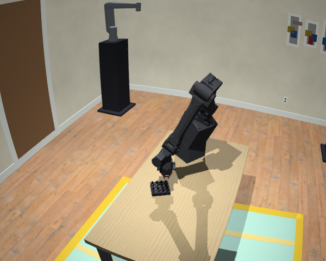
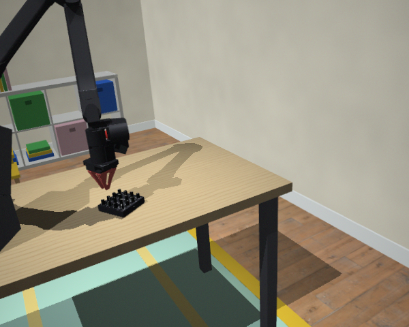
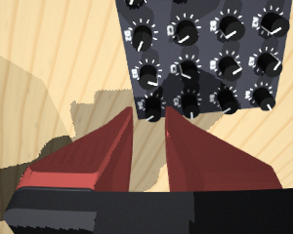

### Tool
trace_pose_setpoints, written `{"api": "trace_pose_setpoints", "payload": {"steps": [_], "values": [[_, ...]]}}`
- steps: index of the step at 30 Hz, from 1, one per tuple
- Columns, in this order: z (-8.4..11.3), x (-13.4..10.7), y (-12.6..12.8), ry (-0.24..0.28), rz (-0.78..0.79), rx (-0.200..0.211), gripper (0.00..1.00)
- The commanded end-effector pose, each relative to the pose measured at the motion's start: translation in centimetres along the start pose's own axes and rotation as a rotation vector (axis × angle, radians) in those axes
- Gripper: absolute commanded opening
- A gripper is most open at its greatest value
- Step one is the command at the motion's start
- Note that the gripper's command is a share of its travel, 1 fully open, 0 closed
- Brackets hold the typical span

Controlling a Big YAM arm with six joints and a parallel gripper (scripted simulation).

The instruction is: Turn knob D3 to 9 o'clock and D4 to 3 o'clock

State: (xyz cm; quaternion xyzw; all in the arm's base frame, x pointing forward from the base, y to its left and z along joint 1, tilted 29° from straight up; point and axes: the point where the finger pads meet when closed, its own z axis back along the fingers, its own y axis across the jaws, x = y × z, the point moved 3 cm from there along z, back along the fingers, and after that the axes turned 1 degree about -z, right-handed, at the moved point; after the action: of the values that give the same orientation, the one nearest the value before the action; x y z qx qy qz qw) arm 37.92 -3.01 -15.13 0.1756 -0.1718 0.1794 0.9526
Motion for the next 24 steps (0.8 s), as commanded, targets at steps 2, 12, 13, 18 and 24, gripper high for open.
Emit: {"api": "trace_pose_setpoints", "payload": {"steps": [2, 12, 13, 18, 24], "values": [[1.44, 0.56, -0.51, -0.023, -0.179, -0.019, 0.19], [1.75, 0.58, -0.54, -0.026, -0.421, -0.017, 0.19], [1.76, 0.60, -0.50, -0.026, -0.445, -0.016, 0.19], [1.90, 0.61, -0.52, -0.027, -0.554, -0.015, 0.19], [2.05, 0.67, -0.48, -0.028, -0.699, -0.013, 0.19]]}}
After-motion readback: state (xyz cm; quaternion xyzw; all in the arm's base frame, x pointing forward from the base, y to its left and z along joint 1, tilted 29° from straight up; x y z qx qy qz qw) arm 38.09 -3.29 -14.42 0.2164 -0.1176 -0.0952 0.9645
